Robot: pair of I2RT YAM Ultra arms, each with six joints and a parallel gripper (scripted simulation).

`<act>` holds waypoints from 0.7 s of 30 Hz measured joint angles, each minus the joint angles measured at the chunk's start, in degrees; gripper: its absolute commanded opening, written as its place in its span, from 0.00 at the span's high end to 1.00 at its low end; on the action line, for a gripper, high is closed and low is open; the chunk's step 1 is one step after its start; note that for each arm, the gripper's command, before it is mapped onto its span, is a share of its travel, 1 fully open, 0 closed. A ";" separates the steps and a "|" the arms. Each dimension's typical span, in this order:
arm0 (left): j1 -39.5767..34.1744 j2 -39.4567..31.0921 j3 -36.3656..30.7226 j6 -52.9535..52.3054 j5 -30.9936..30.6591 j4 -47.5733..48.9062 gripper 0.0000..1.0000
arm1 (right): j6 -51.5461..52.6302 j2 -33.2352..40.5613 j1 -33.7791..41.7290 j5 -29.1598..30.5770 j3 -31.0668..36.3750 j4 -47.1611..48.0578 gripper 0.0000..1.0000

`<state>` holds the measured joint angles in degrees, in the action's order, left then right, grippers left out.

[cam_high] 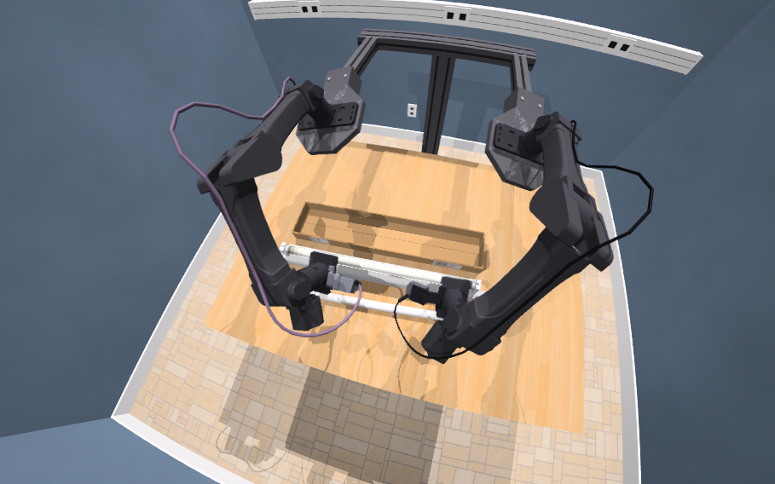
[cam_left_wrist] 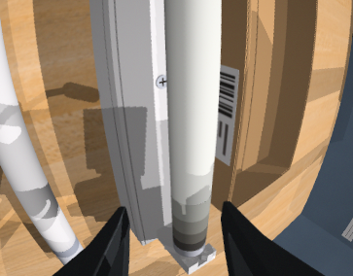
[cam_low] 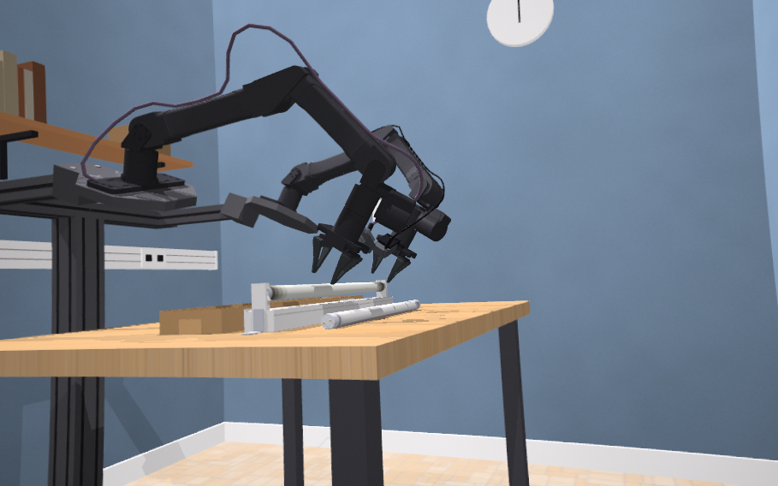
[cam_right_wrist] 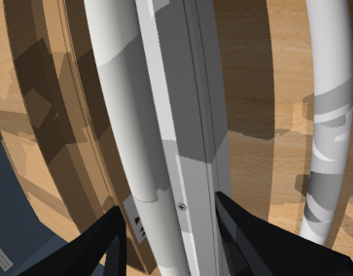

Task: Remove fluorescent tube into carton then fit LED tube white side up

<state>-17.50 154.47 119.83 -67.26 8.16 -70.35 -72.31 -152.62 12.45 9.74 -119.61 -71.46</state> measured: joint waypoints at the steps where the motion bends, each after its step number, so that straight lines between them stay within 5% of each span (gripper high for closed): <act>1: -0.11 -0.09 0.66 0.07 -0.02 -0.70 0.51 | 0.07 0.09 0.13 -0.02 -0.66 -0.72 0.51; 21: -0.28 -0.44 1.33 0.04 -0.11 -1.88 0.51 | 0.07 0.76 0.48 -0.11 -1.14 -1.86 0.51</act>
<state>-17.78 154.04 121.16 -67.22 8.05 -72.23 -72.25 -151.85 12.93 9.63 -120.75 -73.32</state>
